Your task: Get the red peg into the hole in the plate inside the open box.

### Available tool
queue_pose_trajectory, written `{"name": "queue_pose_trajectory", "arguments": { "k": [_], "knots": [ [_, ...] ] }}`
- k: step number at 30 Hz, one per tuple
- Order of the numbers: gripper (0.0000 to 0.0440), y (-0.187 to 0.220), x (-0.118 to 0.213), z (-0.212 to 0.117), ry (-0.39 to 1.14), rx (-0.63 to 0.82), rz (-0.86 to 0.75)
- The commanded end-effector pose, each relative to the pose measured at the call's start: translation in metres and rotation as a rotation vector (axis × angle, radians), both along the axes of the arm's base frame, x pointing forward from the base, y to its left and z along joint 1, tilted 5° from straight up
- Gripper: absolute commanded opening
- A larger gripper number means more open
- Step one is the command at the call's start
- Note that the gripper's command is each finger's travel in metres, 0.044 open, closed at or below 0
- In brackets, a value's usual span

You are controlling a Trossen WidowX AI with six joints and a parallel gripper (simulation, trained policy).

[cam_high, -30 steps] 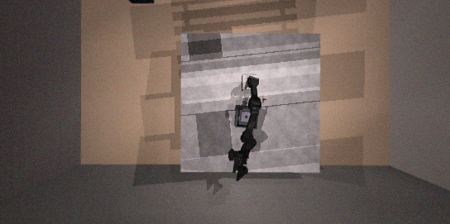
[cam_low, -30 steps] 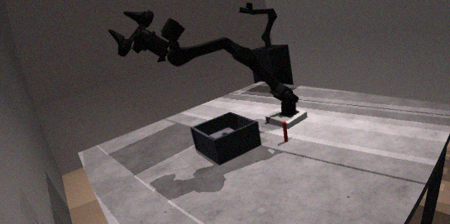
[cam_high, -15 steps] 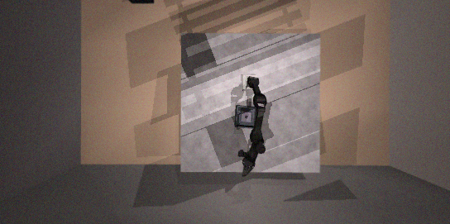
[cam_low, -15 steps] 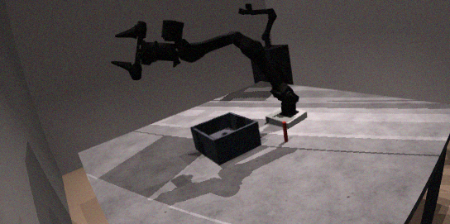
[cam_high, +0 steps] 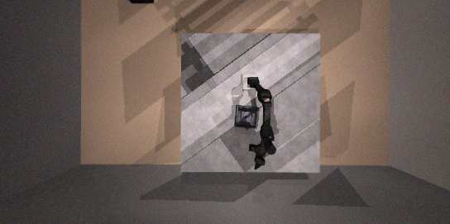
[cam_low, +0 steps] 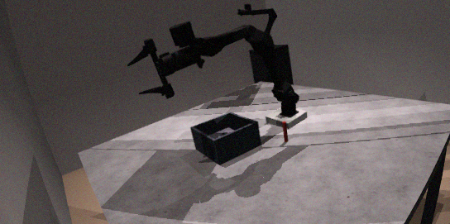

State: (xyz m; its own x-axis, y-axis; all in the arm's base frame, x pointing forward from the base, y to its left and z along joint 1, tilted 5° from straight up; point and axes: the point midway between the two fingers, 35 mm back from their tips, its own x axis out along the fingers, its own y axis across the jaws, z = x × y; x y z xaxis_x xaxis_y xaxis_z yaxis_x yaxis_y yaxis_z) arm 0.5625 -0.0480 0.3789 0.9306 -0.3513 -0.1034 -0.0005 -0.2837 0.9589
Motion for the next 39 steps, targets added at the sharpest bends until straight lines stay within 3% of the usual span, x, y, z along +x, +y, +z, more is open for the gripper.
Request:
{"name": "queue_pose_trajectory", "arguments": {
  "k": [1, 21, 39],
  "knots": [
    [0.0440, 0.022, -0.015, -0.012, 0.102, -0.027, 0.039],
    [0.0440, 0.137, -0.127, -0.106, 0.682, -0.207, 0.382],
    [0.0440, 0.189, -0.262, -0.169, 1.127, -0.432, 0.760]
  ]
}}
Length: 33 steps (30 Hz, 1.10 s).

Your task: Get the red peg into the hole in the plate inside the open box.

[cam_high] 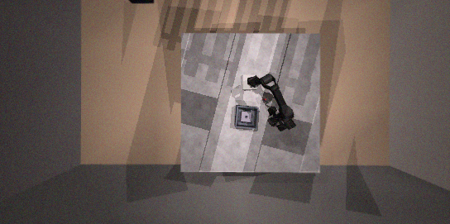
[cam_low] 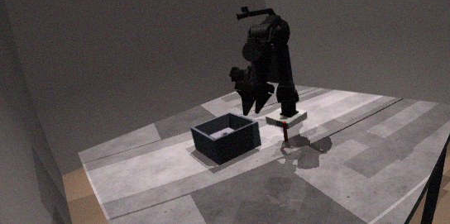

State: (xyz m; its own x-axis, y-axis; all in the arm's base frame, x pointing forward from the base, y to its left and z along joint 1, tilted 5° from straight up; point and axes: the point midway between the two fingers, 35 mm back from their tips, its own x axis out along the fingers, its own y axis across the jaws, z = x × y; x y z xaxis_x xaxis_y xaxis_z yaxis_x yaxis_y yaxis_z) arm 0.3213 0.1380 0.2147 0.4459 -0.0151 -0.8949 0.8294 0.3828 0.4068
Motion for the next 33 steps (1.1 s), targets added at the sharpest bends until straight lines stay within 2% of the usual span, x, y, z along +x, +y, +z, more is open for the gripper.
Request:
{"name": "queue_pose_trajectory", "arguments": {
  "k": [1, 10, 15, 22, 33],
  "knots": [
    [0.0440, 0.005, -0.028, -0.008, 0.079, -0.028, 0.084],
    [0.0440, 0.010, -0.095, -0.041, 0.296, -0.113, 0.283],
    [0.0440, 0.008, -0.120, -0.063, 0.380, -0.153, 0.349],
    [0.0440, 0.004, -0.135, -0.095, 0.426, -0.192, 0.394],
    [0.0440, -0.001, -0.138, -0.148, 0.412, -0.230, 0.425]
  ]
}}
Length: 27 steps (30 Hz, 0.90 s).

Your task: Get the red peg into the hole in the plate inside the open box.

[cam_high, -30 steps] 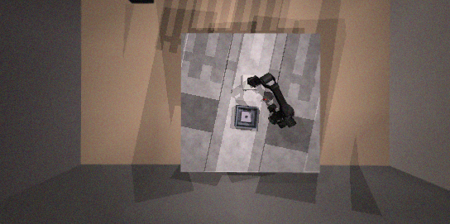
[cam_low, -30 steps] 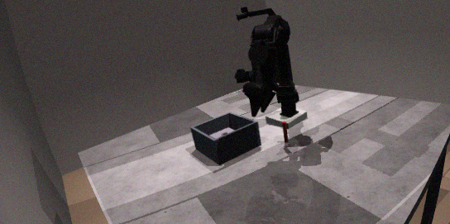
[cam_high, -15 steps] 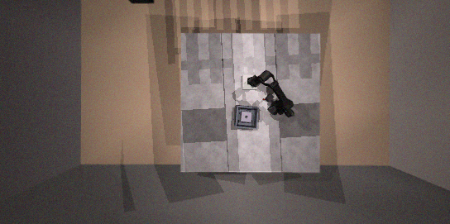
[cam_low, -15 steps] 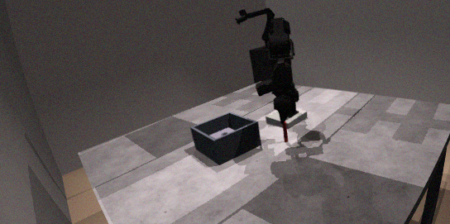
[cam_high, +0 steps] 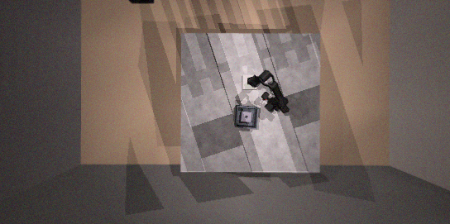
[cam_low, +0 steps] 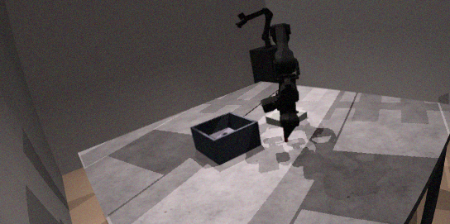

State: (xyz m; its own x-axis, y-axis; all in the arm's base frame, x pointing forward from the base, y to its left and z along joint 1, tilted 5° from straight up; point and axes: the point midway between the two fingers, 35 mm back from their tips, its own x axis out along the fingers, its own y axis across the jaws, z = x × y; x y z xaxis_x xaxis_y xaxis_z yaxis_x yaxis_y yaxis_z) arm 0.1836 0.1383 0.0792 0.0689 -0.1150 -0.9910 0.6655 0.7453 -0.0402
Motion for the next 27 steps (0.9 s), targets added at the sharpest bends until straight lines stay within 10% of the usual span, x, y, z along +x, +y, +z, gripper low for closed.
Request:
{"name": "queue_pose_trajectory", "arguments": {
  "k": [1, 6, 22, 27],
  "knots": [
    [0.0439, -0.002, 0.000, -0.017, -0.007, -0.012, 0.015],
    [0.0406, -0.006, -0.001, -0.034, -0.001, -0.021, 0.030],
    [0.0006, -0.014, -0.006, -0.055, 0.088, -0.057, 0.005],
    [0.0000, -0.022, 0.006, -0.033, 0.035, -0.091, 0.014]
  ]
}}
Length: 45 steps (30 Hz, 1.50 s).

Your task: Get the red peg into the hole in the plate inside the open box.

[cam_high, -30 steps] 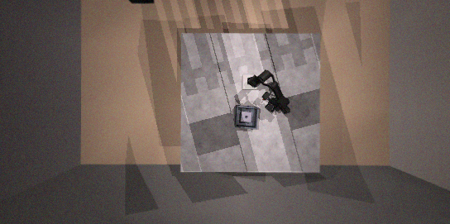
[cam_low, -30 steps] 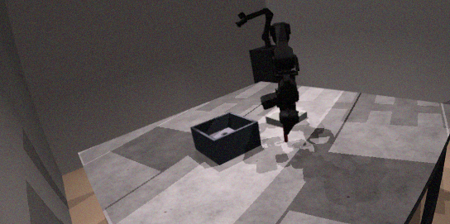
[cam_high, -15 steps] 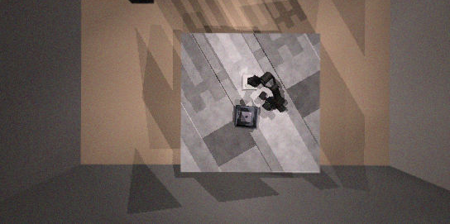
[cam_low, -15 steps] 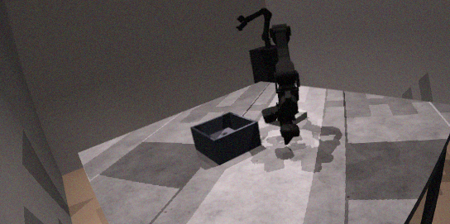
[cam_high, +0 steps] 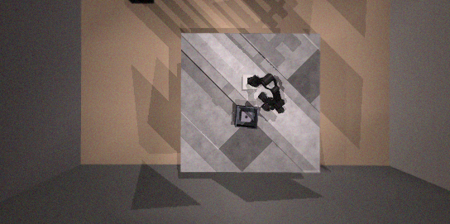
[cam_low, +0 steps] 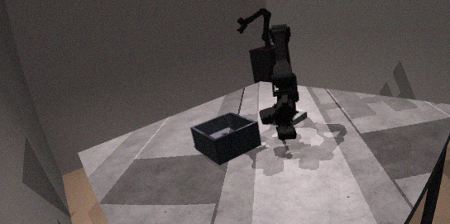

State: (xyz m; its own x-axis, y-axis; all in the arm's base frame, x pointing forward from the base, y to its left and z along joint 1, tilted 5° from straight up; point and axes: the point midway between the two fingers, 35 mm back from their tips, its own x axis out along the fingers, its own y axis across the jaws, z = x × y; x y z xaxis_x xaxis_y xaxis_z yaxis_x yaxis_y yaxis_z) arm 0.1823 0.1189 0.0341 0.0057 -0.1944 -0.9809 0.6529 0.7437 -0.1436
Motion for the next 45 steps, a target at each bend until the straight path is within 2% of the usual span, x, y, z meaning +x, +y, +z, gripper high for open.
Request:
{"name": "queue_pose_trajectory", "arguments": {
  "k": [1, 13, 22, 32, 45],
  "knots": [
    [0.0000, -0.004, 0.009, 0.017, -0.039, -0.014, 0.008],
    [0.0000, -0.024, 0.037, 0.084, -0.172, -0.042, -0.045],
    [0.0000, -0.054, 0.061, 0.108, -0.250, -0.069, -0.157],
    [0.0000, -0.092, 0.089, 0.114, -0.296, -0.096, -0.254],
    [0.0001, -0.139, 0.123, 0.097, -0.301, -0.105, -0.271]
  ]
}}
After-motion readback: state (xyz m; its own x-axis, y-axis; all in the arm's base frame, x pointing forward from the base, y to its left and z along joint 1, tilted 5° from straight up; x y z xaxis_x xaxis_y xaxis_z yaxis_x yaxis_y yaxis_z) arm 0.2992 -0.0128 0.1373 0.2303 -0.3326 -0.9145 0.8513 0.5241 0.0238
